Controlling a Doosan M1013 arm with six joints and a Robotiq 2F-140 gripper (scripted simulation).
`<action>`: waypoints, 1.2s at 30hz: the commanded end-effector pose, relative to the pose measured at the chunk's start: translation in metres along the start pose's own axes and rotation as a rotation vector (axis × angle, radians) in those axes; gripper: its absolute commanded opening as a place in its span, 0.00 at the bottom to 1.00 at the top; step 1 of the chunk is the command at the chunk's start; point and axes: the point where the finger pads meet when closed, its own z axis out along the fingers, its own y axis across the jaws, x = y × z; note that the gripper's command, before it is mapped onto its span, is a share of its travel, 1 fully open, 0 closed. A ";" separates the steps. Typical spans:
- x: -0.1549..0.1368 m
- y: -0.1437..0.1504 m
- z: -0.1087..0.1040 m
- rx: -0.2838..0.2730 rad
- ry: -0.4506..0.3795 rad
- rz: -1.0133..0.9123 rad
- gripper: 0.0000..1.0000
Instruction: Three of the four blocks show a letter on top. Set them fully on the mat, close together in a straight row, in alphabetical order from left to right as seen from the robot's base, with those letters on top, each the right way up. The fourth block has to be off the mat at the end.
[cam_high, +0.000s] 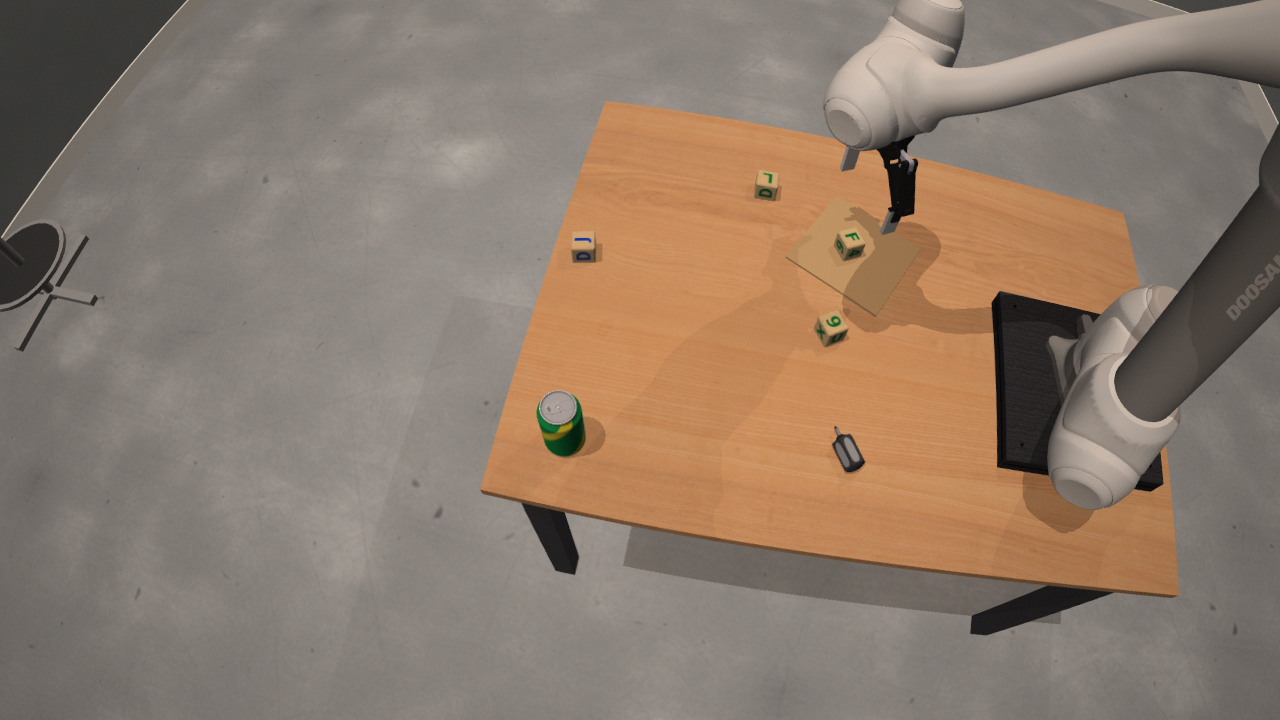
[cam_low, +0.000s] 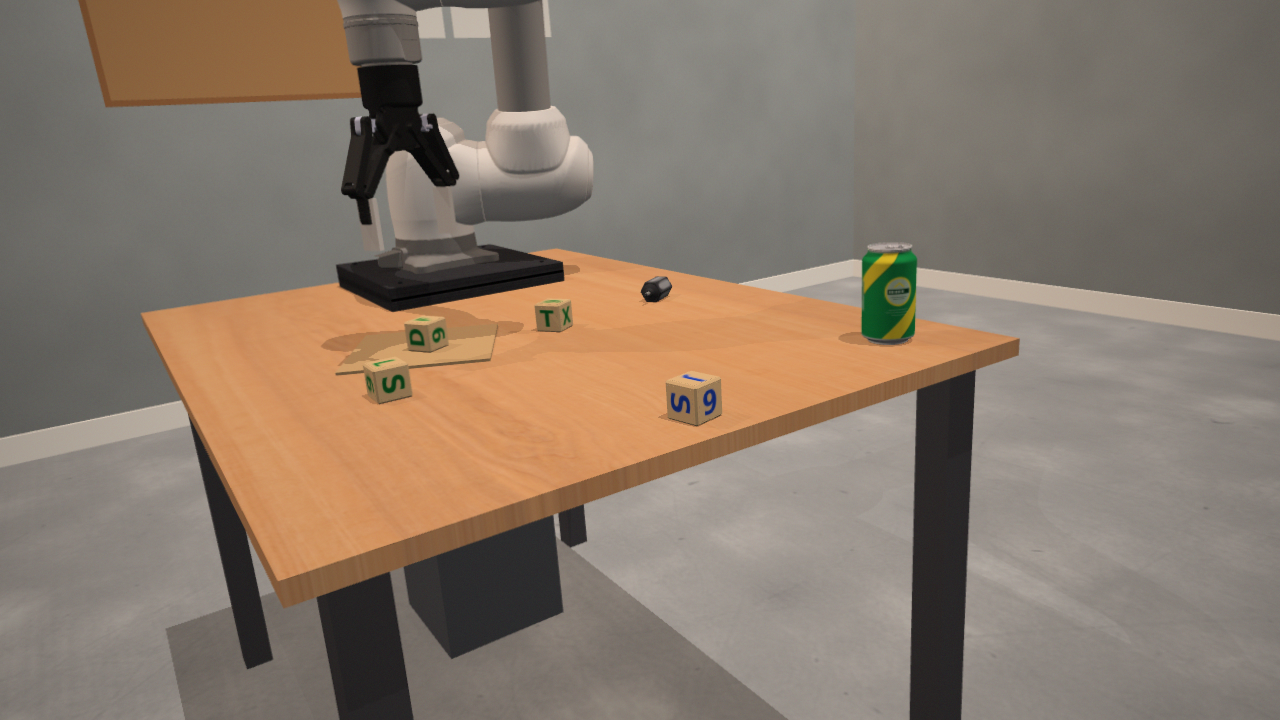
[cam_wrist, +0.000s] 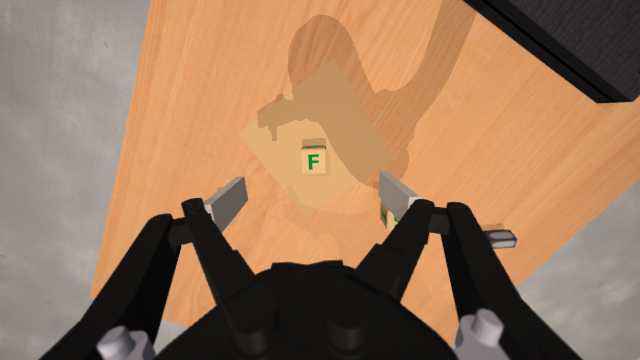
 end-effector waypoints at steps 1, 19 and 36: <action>0.000 0.000 -0.001 0.001 -0.001 0.000 1.00; 0.000 0.000 0.005 0.001 -0.001 -0.348 1.00; -0.001 0.000 0.015 0.001 0.000 -0.911 1.00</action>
